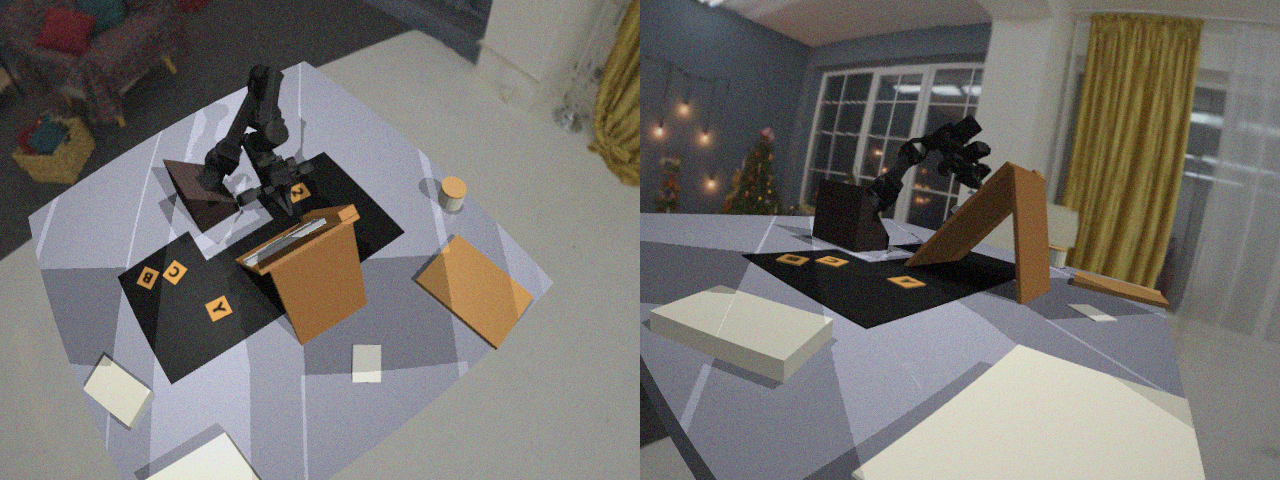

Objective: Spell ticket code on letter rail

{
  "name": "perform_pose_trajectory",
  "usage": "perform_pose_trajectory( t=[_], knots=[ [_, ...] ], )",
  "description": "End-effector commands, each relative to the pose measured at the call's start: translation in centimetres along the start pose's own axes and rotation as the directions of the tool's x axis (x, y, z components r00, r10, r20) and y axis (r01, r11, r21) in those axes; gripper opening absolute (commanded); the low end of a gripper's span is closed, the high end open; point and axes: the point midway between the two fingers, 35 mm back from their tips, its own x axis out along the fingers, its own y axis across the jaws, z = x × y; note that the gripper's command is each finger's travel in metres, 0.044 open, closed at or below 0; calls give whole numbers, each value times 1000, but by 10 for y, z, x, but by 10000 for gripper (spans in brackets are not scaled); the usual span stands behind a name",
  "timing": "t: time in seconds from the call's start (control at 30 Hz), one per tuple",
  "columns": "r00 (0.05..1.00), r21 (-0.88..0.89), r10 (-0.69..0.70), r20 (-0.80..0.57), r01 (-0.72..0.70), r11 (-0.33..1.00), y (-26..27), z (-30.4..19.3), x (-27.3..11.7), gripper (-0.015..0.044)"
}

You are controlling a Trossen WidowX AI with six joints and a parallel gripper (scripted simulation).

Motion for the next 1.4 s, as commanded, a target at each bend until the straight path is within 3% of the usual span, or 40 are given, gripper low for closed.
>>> perform_pose_trajectory(
  t=[0.0, 0.23, 0.47, 1.37],
  knots=[
    [994, -8, -39, -107, 38, 999, -9, 7, 7, 0],
    [920, -29, -63, -386, 56, 998, -25, 17, 16, 0],
    [792, -13, 2, -611, -12, 1000, -34, 22, 18, 0],
    [788, -11, 5, -615, -15, 1000, -35, 21, 26, 0]
  ],
)
